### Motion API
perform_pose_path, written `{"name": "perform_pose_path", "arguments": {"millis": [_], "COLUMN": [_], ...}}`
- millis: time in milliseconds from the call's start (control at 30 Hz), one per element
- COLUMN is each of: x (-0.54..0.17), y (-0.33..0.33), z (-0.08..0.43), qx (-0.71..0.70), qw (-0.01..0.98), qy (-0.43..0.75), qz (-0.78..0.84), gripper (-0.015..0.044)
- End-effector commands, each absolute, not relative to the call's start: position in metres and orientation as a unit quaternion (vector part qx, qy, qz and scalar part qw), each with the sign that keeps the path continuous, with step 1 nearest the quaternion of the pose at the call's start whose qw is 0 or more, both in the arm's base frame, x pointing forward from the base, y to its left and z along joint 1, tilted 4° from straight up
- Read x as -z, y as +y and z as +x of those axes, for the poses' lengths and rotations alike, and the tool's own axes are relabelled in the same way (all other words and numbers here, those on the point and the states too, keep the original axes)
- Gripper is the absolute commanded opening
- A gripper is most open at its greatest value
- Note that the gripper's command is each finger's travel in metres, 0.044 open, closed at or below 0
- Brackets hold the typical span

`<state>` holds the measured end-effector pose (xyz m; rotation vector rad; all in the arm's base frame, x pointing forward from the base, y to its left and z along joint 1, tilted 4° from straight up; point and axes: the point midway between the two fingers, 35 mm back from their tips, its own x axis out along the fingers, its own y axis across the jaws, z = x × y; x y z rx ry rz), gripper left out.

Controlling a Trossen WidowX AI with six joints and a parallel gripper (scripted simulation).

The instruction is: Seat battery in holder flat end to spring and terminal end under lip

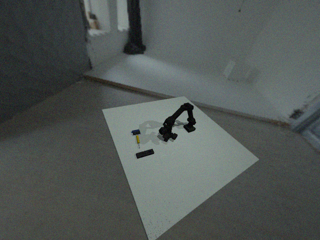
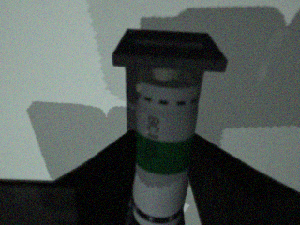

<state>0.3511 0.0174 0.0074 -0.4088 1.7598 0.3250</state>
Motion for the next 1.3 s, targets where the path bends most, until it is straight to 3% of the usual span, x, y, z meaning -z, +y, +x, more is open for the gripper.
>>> {"name": "perform_pose_path", "arguments": {"millis": [0, 1267], "x": [-0.0050, -0.0026], "y": [0.0195, 0.0164], "z": [0.3547, 0.3463], "qx": [-0.146, -0.161], "qw": [0.621, 0.673], "qy": [0.750, 0.702], "qz": [-0.173, -0.170], "gripper": [0.0087, 0.0087]}}
